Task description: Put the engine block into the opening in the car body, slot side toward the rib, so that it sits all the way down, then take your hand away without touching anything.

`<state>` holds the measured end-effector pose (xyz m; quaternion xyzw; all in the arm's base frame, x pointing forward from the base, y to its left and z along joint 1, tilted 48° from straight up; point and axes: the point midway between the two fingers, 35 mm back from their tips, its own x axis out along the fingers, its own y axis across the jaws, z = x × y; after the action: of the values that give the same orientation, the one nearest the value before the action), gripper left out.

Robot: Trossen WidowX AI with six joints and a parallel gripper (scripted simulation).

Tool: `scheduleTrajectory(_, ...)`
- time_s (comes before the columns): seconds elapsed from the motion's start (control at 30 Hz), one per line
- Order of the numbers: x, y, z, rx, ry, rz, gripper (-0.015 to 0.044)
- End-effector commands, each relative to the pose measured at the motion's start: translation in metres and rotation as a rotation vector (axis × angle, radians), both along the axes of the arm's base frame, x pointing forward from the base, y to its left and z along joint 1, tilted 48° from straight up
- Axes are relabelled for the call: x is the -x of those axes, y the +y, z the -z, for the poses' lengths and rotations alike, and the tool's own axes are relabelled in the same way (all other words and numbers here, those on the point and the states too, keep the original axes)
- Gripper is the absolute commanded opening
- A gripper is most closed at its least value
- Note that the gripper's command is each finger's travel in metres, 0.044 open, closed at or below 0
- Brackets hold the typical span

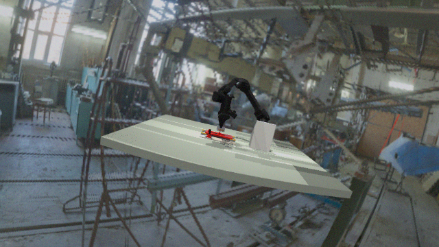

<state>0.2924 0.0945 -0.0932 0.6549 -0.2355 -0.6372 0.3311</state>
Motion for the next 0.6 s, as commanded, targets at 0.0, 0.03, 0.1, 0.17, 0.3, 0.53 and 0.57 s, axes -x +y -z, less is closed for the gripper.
scheduleTrajectory(0.0,-0.002,0.011,-0.01,-0.01,-0.012,0.005,0.0)
scheduleTrajectory(0.03,-0.002,0.013,-0.013,-0.01,-0.012,0.005,0.0)
scheduleTrajectory(0.1,-0.001,0.017,-0.018,-0.008,-0.012,0.005,0.0)
scheduleTrajectory(0.17,0.0,0.021,-0.022,-0.007,-0.011,0.005,0.0)
scheduleTrajectory(0.3,0.002,0.028,-0.031,-0.004,-0.01,0.005,0.0)
scheduleTrajectory(0.53,-0.003,0.022,-0.034,-0.022,-0.093,0.085,0.0)
scheduleTrajectory(0.57,-0.004,0.02,-0.035,-0.027,-0.116,0.108,0.0)
